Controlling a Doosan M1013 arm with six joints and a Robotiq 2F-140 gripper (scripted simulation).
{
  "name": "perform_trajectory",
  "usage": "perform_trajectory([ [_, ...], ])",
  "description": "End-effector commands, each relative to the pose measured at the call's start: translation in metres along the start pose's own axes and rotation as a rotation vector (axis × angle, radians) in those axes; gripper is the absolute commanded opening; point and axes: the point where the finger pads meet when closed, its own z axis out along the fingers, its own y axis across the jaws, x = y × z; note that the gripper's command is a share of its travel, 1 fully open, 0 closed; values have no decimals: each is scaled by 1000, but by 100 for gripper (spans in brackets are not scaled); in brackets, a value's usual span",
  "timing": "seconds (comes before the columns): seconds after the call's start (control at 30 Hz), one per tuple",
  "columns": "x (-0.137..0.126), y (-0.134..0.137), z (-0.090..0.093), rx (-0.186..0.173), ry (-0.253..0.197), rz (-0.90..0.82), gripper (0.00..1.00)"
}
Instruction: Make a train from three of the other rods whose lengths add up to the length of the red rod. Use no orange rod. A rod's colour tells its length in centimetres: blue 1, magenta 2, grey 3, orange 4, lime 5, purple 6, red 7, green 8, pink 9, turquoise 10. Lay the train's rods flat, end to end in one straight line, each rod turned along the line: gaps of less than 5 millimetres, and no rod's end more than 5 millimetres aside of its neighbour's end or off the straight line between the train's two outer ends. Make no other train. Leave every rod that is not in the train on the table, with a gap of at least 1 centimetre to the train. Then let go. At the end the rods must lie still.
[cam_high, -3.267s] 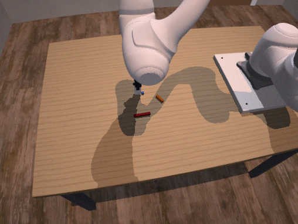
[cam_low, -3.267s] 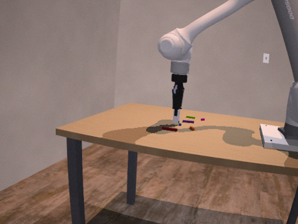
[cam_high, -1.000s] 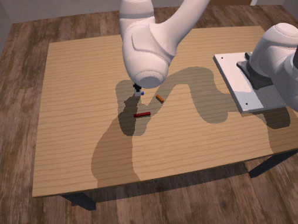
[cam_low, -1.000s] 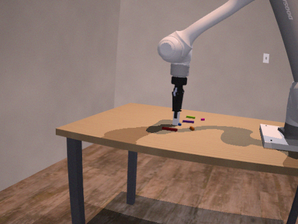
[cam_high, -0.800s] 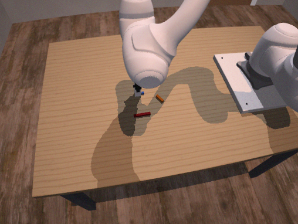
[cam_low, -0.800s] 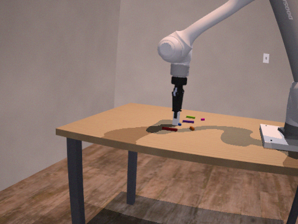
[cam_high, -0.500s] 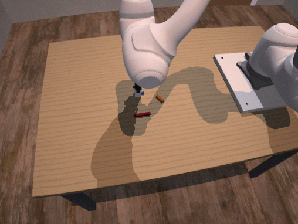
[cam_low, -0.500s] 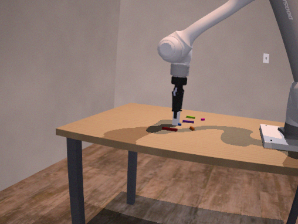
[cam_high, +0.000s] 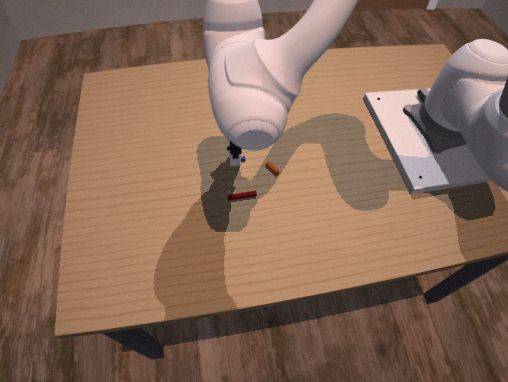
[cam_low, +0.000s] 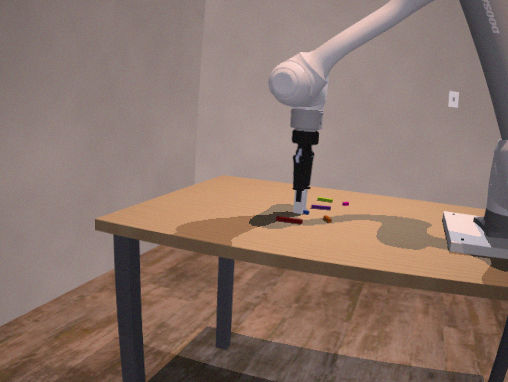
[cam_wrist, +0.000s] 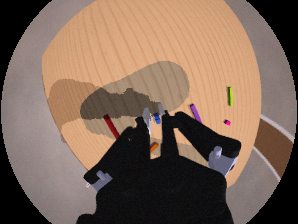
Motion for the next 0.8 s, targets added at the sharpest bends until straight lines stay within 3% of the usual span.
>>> perform_trajectory([
  [0.0,0,0,-2,0,0,0,15],
  [0.2,0,0,-21,0,0,0,15],
  [0.47,0,0,-63,0,0,0,15],
  [0.77,0,0,-87,0,0,0,15],
])
